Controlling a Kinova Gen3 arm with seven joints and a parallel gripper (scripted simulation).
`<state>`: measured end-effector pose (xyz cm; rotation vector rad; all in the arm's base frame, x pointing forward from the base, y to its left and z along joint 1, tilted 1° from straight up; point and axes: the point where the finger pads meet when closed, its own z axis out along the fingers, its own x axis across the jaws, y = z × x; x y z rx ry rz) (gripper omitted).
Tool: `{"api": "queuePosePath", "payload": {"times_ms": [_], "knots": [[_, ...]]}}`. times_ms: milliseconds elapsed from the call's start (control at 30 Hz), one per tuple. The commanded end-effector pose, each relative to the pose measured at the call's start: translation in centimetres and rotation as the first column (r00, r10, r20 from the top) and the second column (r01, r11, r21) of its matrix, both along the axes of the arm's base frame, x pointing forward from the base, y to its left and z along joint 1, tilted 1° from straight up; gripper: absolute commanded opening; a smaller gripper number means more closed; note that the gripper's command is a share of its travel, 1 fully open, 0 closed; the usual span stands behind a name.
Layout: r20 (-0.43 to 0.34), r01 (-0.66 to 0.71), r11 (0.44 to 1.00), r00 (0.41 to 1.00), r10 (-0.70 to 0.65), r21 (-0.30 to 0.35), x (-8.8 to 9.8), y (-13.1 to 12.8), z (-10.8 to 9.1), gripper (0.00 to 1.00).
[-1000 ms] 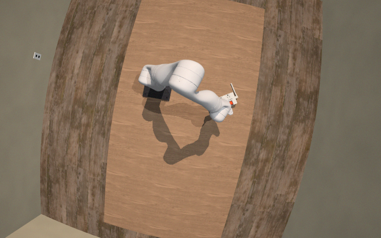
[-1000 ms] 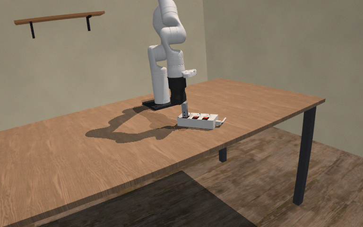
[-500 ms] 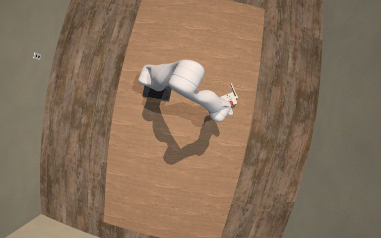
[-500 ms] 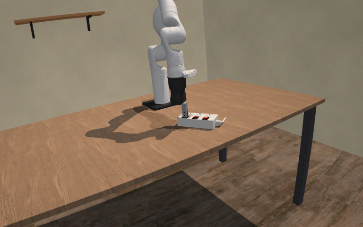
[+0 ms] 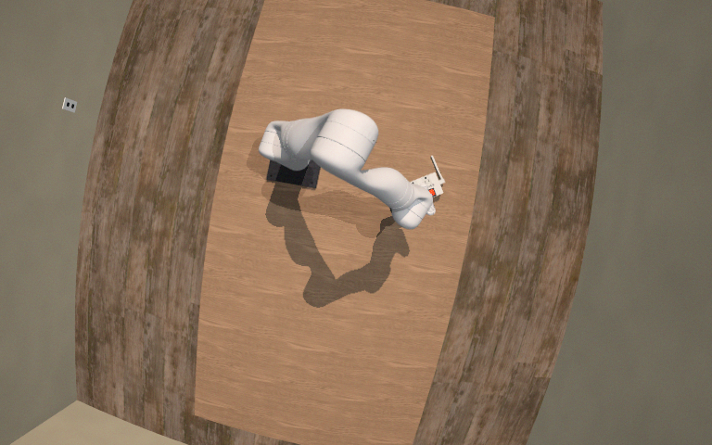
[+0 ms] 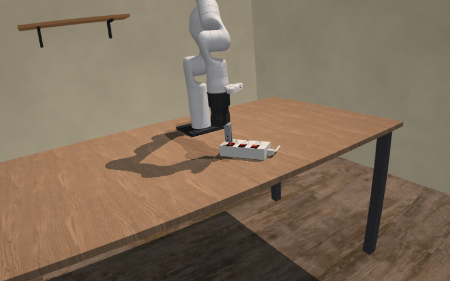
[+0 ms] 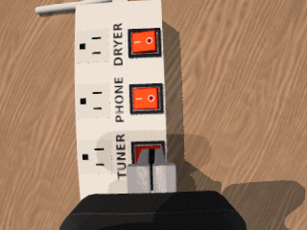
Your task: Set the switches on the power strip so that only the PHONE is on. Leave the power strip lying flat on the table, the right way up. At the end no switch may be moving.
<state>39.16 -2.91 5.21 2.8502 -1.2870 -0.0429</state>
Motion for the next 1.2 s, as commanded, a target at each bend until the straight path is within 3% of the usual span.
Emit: {"api": "queuePosePath", "payload": {"times_ms": [0,333,1033,1100,1167], "knots": [[0.015,-0.002,1.000,1.000,0.002,-0.001,0.5,0.1,1.2,0.00],[0.015,-0.002,1.000,1.000,0.002,-0.001,0.5,0.1,2.7,0.00],[0.015,-0.002,1.000,1.000,0.002,-0.001,0.5,0.1,2.8,0.00],[0.015,-0.002,1.000,1.000,0.002,-0.001,1.4,0.7,3.0,0.00],[0.015,-0.001,1.000,1.000,0.001,0.000,3.5,2.3,3.3,0.00]]}}
